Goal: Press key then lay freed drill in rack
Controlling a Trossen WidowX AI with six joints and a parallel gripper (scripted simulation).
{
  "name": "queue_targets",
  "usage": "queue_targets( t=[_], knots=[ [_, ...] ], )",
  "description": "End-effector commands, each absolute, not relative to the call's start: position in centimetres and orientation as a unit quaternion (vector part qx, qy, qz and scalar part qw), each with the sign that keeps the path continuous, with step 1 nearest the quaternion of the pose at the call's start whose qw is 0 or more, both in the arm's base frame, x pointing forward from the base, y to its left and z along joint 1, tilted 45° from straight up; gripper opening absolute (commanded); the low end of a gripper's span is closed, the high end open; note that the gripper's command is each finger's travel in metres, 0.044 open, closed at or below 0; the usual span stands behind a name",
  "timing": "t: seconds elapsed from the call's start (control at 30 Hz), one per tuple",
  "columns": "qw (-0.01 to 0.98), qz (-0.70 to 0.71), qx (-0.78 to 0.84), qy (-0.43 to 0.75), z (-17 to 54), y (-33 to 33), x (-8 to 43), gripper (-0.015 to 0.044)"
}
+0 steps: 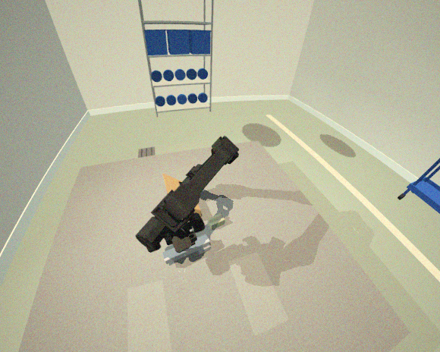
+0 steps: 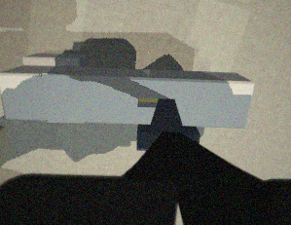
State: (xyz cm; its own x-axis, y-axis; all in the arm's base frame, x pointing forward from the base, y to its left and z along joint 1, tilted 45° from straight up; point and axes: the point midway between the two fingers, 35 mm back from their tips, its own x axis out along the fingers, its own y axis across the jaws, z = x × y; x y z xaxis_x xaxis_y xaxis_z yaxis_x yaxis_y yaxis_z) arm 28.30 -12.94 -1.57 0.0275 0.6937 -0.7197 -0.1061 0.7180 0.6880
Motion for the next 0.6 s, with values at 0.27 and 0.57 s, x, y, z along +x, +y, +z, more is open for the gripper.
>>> queue_targets(
  t=[0.27,0.57],
  knots=[
    [0.674,0.298,0.237,0.633,-1.83,-12.60,28.23,0.0000],
    [0.674,0.298,0.237,0.633,-2.16,-12.39,28.36,0.0000]
  ],
)
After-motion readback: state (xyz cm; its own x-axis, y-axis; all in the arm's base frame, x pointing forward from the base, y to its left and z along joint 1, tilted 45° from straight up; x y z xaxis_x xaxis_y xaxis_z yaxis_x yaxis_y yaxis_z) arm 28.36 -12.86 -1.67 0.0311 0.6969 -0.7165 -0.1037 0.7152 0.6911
